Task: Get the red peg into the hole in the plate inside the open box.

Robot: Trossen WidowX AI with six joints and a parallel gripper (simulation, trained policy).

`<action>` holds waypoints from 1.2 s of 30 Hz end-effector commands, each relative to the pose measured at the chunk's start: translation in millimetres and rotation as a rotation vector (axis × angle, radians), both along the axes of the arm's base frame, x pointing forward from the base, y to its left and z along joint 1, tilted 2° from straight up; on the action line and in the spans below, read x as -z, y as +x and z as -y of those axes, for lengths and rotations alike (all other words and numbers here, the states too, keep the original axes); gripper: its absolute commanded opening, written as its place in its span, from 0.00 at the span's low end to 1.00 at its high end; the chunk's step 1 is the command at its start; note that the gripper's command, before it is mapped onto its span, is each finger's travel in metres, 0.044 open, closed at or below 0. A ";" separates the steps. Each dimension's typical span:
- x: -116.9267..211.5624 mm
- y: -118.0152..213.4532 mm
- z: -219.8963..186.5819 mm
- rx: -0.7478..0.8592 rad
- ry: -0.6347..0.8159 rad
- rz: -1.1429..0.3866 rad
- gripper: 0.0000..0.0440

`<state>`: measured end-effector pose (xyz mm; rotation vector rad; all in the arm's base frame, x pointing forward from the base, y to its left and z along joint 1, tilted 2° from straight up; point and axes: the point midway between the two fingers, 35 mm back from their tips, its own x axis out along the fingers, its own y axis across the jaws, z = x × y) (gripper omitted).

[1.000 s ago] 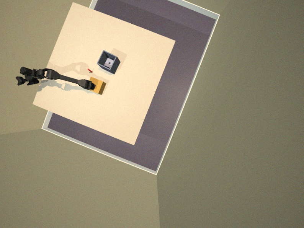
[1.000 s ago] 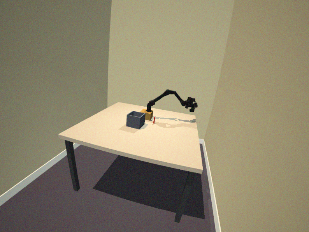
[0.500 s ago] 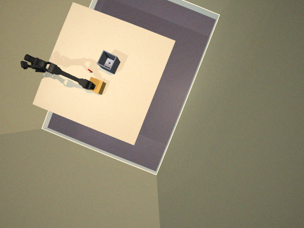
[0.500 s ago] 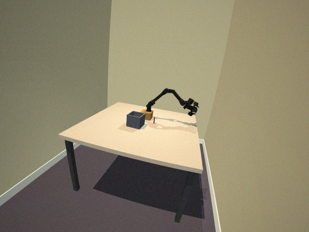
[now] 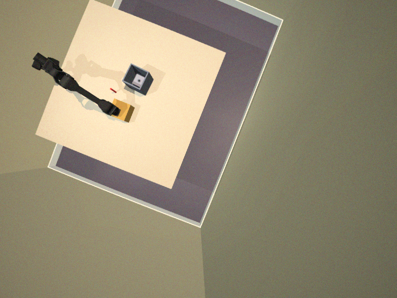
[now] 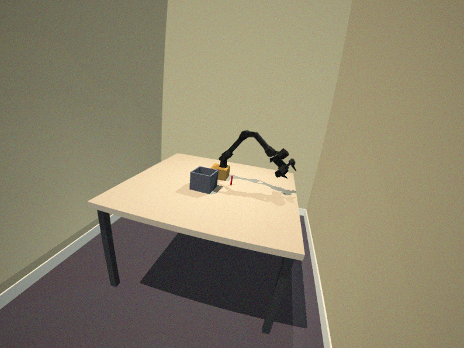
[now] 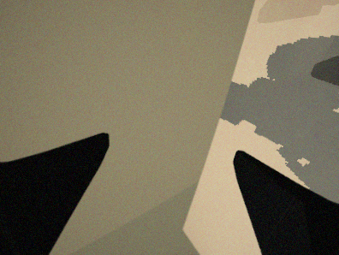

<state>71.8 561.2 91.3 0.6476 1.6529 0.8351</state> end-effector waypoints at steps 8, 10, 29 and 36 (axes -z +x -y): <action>14.9 87.6 62.1 0.263 -0.219 -0.001 1.00; 16.5 103.7 78.4 0.317 -0.264 -0.004 1.00; 3.6 167.2 271.7 0.755 -0.680 -0.119 1.00; -3.2 151.9 327.5 0.852 -0.803 -0.171 1.00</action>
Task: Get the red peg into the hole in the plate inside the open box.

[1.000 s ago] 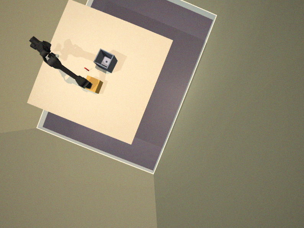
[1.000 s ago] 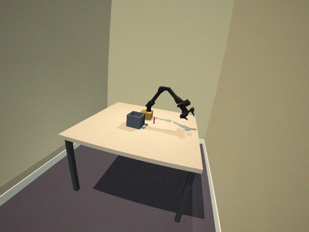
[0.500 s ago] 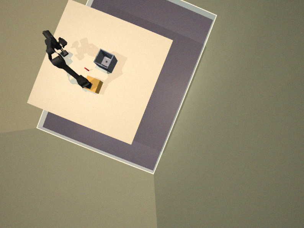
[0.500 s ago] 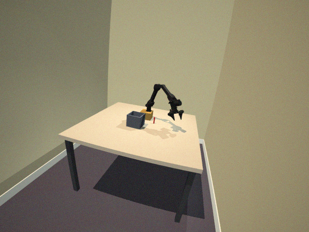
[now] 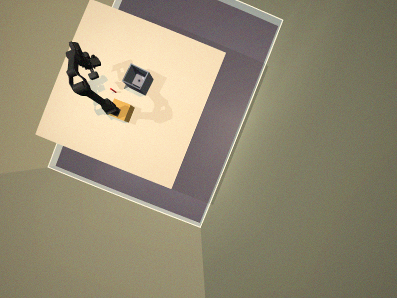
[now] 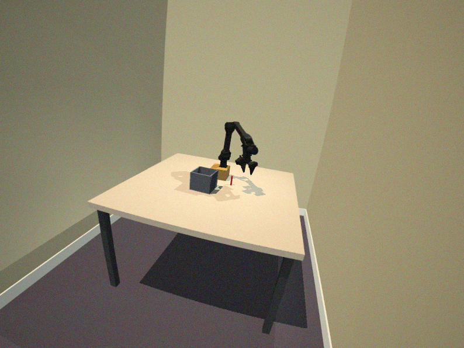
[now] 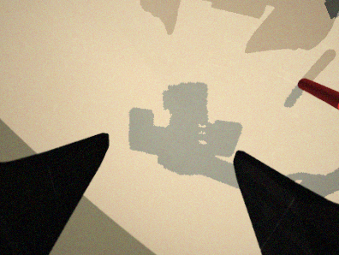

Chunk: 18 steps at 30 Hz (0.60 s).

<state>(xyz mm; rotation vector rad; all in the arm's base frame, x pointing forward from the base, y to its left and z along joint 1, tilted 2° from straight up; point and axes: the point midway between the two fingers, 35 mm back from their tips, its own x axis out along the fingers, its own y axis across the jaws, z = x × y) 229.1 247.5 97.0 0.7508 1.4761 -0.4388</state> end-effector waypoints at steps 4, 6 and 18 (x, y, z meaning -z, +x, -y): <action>2.6 -16.1 39.3 0.085 -0.085 -0.055 1.00; 4.0 -21.7 49.9 0.112 -0.108 -0.073 1.00; 23.4 -54.3 95.3 0.236 -0.224 -0.183 0.99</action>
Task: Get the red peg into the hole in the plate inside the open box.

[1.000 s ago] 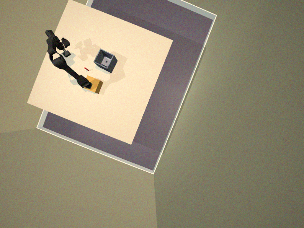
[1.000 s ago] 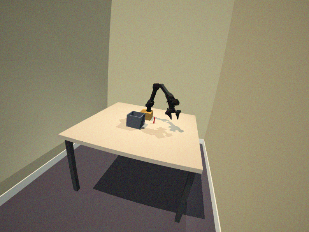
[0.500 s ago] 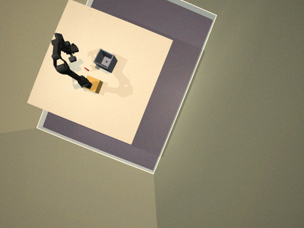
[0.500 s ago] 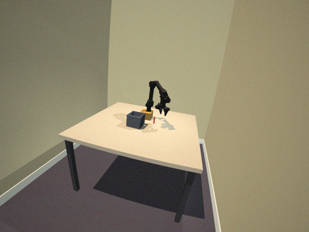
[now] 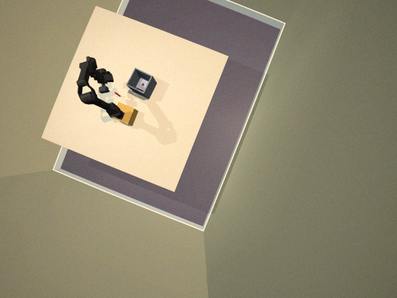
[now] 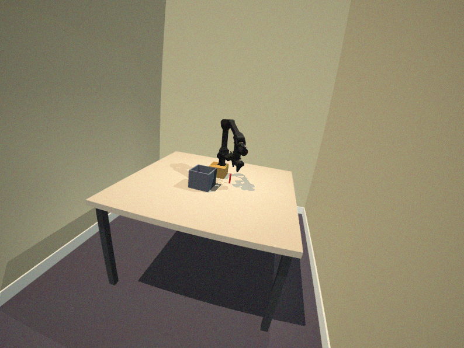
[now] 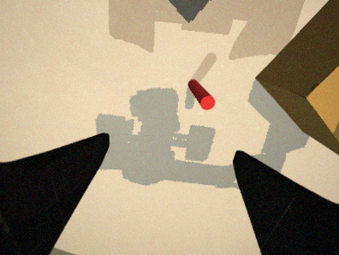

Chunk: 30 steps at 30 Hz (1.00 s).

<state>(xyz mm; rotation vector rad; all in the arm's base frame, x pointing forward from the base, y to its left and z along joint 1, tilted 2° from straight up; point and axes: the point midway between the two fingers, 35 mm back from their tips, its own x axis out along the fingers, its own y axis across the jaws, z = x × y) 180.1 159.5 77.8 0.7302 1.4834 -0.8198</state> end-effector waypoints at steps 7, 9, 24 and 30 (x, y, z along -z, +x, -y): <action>19.3 -18.5 24.4 0.063 -0.076 -0.054 0.99; 25.0 -20.9 28.4 0.075 -0.087 -0.058 0.99; 68.9 -28.4 46.1 0.162 -0.131 -0.044 0.98; 85.7 -29.1 49.5 0.196 -0.136 -0.030 0.93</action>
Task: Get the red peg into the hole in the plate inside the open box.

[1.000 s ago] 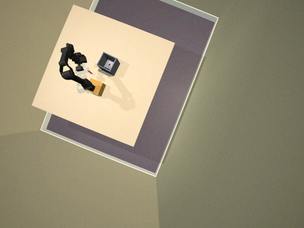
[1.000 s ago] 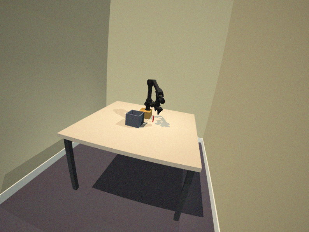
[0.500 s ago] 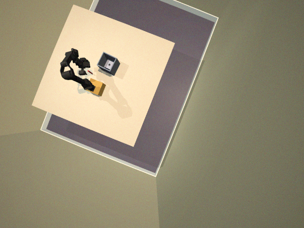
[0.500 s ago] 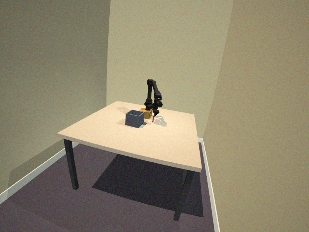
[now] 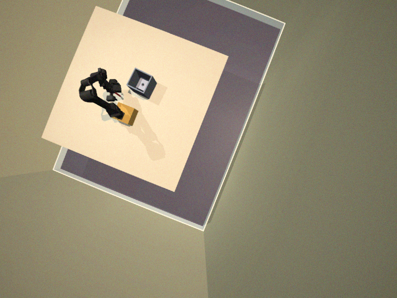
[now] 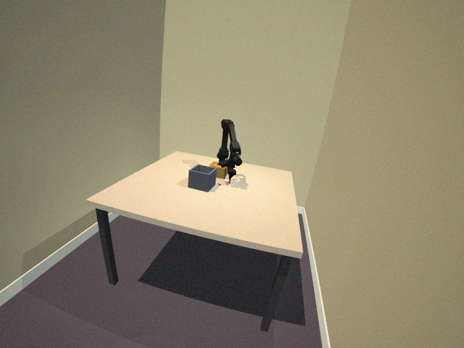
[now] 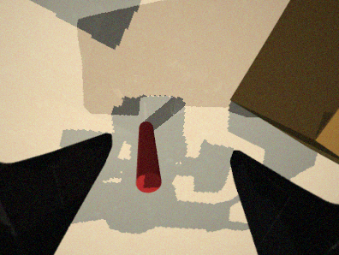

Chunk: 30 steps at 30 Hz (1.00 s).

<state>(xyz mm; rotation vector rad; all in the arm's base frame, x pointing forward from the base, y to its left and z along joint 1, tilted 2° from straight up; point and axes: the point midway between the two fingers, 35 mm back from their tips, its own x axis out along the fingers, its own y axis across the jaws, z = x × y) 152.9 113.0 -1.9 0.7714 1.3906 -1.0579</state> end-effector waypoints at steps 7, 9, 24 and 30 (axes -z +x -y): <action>21.6 2.5 -1.6 0.018 0.005 0.011 0.56; 24.9 4.2 -3.6 0.013 0.012 0.015 0.46; 20.2 20.4 -19.0 0.007 0.079 0.063 0.04; 11.4 25.7 -22.3 0.035 0.109 0.090 0.00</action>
